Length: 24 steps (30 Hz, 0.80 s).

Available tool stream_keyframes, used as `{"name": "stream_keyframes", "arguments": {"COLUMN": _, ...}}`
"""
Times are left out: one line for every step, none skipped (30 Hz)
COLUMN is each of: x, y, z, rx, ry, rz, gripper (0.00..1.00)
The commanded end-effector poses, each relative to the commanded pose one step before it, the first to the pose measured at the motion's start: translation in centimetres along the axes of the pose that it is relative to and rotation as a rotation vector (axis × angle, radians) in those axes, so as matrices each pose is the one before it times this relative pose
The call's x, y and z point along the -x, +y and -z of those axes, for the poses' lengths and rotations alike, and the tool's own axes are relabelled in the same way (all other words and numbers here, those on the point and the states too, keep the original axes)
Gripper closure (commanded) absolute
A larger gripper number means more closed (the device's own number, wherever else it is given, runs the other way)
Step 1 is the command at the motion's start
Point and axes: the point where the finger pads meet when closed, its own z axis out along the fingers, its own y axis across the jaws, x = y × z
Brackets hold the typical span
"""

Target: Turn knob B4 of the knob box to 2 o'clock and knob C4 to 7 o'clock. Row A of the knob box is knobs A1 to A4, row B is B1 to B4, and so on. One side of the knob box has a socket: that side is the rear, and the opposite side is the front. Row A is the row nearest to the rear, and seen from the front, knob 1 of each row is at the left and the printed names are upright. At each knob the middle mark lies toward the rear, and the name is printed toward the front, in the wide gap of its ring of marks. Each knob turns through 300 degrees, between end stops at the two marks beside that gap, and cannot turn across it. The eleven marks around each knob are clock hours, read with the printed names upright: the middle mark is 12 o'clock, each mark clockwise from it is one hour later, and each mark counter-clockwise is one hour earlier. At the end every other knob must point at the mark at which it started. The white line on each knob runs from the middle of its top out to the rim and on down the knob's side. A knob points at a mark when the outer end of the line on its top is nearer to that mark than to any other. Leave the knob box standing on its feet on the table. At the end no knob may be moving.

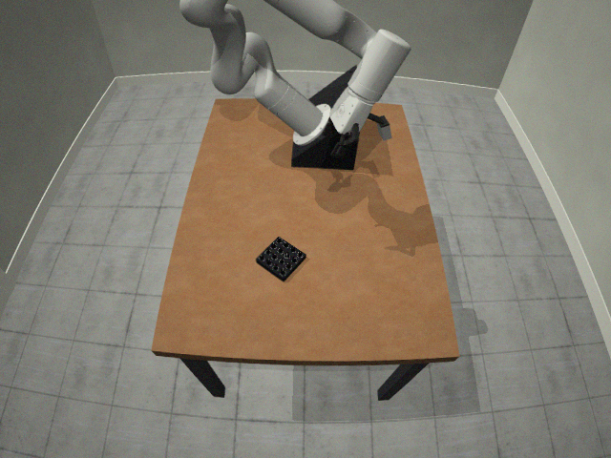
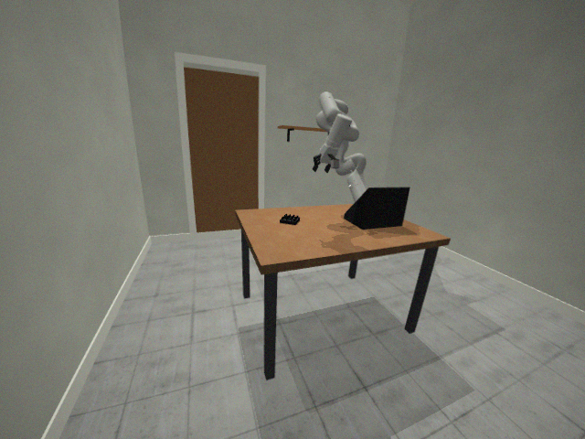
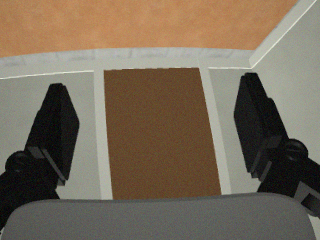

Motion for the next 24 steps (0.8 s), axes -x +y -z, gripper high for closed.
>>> {"name": "stream_keyframes", "arguments": {"x": 0.020, "y": 0.046, "z": 0.076, "rx": 0.00099, "ry": 0.00096, "rz": -0.00116, "gripper": 0.00}}
{"name": "stream_keyframes", "arguments": {"x": 0.000, "y": 0.000, "z": 0.000, "rx": 0.00000, "ry": 0.00000, "rz": 0.00000, "gripper": 0.00}}
{"name": "stream_keyframes", "arguments": {"x": 0.000, "y": 0.000, "z": 0.000, "rx": 0.00000, "ry": 0.00000, "rz": 0.00000, "gripper": 0.00}}
{"name": "stream_keyframes", "arguments": {"x": 0.000, "y": 0.000, "z": 0.000, "rx": 0.00000, "ry": 0.00000, "rz": 0.00000, "gripper": 0.00}}
{"name": "stream_keyframes", "arguments": {"x": 0.000, "y": 0.000, "z": 0.000, "rx": 0.00000, "ry": 0.00000, "rz": 0.00000, "gripper": 0.00}}
{"name": "stream_keyframes", "arguments": {"x": 0.000, "y": 0.000, "z": 0.000, "rx": 0.00000, "ry": 0.00000, "rz": 0.00000, "gripper": 0.00}}
{"name": "stream_keyframes", "arguments": {"x": 0.000, "y": 0.000, "z": 0.000, "rx": 0.00000, "ry": 0.00000, "rz": 0.00000, "gripper": 0.00}}
{"name": "stream_keyframes", "arguments": {"x": 0.000, "y": 0.000, "z": 0.000, "rx": 0.00000, "ry": 0.00000, "rz": 0.00000, "gripper": 0.00}}
{"name": "stream_keyframes", "arguments": {"x": 0.000, "y": 0.000, "z": 0.000, "rx": 0.00000, "ry": 0.00000, "rz": 0.00000, "gripper": 0.00}}
{"name": "stream_keyframes", "arguments": {"x": 0.000, "y": 0.000, "z": 0.000, "rx": 0.00000, "ry": 0.00000, "rz": 0.00000, "gripper": 0.00}}
{"name": "stream_keyframes", "arguments": {"x": 0.000, "y": 0.000, "z": 0.000, "rx": 0.00000, "ry": 0.00000, "rz": 0.00000, "gripper": 0.00}}
{"name": "stream_keyframes", "arguments": {"x": 0.000, "y": 0.000, "z": 0.000, "rx": 0.00000, "ry": 0.00000, "rz": 0.00000, "gripper": 0.00}}
{"name": "stream_keyframes", "arguments": {"x": 0.000, "y": 0.000, "z": 0.000, "rx": 0.00000, "ry": 0.00000, "rz": 0.00000, "gripper": 0.00}}
{"name": "stream_keyframes", "arguments": {"x": 0.000, "y": 0.000, "z": 0.000, "rx": 0.00000, "ry": 0.00000, "rz": 0.00000, "gripper": 0.00}}
{"name": "stream_keyframes", "arguments": {"x": 0.000, "y": 0.000, "z": 0.000, "rx": 0.00000, "ry": 0.00000, "rz": 0.00000, "gripper": 0.00}}
{"name": "stream_keyframes", "arguments": {"x": 0.000, "y": 0.000, "z": 0.000, "rx": 0.00000, "ry": 0.00000, "rz": 0.00000, "gripper": 0.00}}
{"name": "stream_keyframes", "arguments": {"x": 0.000, "y": 0.000, "z": 0.000, "rx": 0.00000, "ry": 0.00000, "rz": 0.00000, "gripper": 0.00}}
{"name": "stream_keyframes", "arguments": {"x": 0.020, "y": 0.048, "z": 0.067, "rx": 0.00088, "ry": 0.00096, "rz": -0.00137, "gripper": 0.00}}
{"name": "stream_keyframes", "arguments": {"x": 0.001, "y": 0.011, "z": -0.017, "rx": -0.00010, "ry": 0.00026, "rz": -0.00136, "gripper": 0.00}}
{"name": "stream_keyframes", "arguments": {"x": 0.004, "y": 0.030, "z": -0.044, "rx": -0.00025, "ry": 0.00069, "rz": -0.00354, "gripper": 0.00}}
{"name": "stream_keyframes", "arguments": {"x": 0.007, "y": 0.055, "z": -0.082, "rx": -0.00048, "ry": 0.00128, "rz": -0.00660, "gripper": 0.00}}
{"name": "stream_keyframes", "arguments": {"x": 0.010, "y": 0.087, "z": -0.129, "rx": -0.00077, "ry": 0.00200, "rz": -0.01040, "gripper": 0.00}}
{"name": "stream_keyframes", "arguments": {"x": 0.014, "y": 0.124, "z": -0.184, "rx": -0.00113, "ry": 0.00284, "rz": -0.01482, "gripper": 0.00}}
{"name": "stream_keyframes", "arguments": {"x": 0.017, "y": 0.164, "z": -0.245, "rx": -0.00156, "ry": 0.00375, "rz": -0.01973, "gripper": 0.00}}
